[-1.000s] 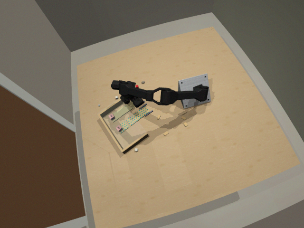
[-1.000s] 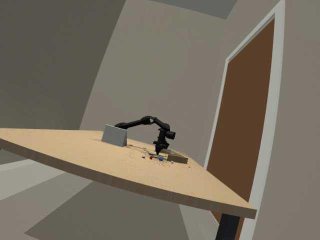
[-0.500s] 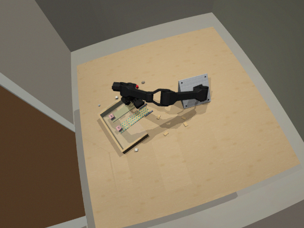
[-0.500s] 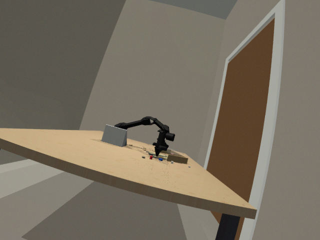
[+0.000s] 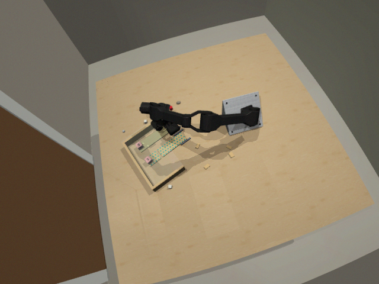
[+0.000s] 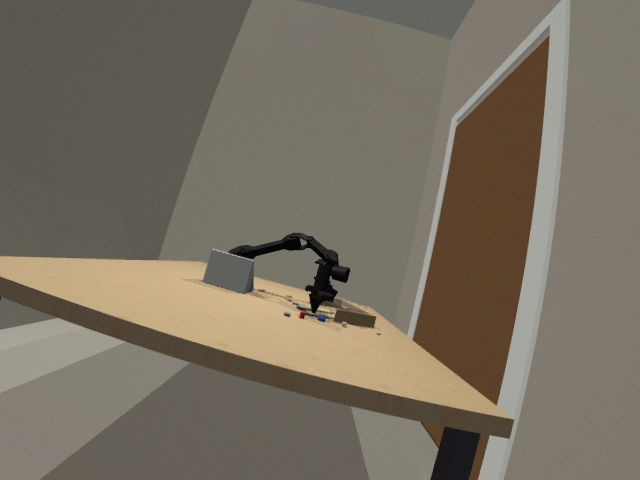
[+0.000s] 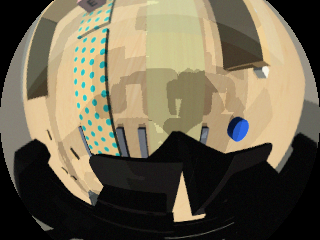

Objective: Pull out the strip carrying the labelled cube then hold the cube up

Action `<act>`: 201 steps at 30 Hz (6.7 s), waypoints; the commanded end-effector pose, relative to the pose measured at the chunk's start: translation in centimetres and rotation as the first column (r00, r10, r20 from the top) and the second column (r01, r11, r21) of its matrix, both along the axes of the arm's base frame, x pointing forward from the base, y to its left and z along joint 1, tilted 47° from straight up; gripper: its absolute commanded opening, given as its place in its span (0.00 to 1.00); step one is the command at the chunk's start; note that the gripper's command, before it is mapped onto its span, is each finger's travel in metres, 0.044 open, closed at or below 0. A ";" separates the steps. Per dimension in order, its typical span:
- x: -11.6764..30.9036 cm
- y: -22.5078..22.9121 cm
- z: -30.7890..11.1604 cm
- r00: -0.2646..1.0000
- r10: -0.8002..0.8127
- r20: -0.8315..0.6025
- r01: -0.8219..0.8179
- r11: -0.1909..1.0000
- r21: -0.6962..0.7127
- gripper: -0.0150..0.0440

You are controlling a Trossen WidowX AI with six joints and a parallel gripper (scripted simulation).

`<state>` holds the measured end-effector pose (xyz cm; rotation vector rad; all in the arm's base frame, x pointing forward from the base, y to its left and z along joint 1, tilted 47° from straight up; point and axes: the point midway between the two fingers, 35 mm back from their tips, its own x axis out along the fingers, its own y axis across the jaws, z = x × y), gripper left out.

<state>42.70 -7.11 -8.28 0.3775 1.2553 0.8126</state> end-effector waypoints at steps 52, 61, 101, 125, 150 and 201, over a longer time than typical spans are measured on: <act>-3.3 -0.4 -1.5 1.000 -0.004 0.000 0.004 1.000 0.003 0.25; -4.7 -0.6 -1.9 1.000 -0.004 -0.001 0.004 1.000 0.003 0.25; -10.5 -1.6 -3.9 1.000 -0.004 -0.003 0.004 1.000 0.002 0.25; -14.1 -2.2 -5.0 1.000 -0.004 -0.005 0.004 1.000 0.001 0.25; -16.3 -3.9 -5.0 1.000 -0.017 0.009 0.017 1.000 -0.002 0.25; 0.0 -4.4 4.0 1.000 -0.006 -0.001 0.006 1.000 0.002 1.00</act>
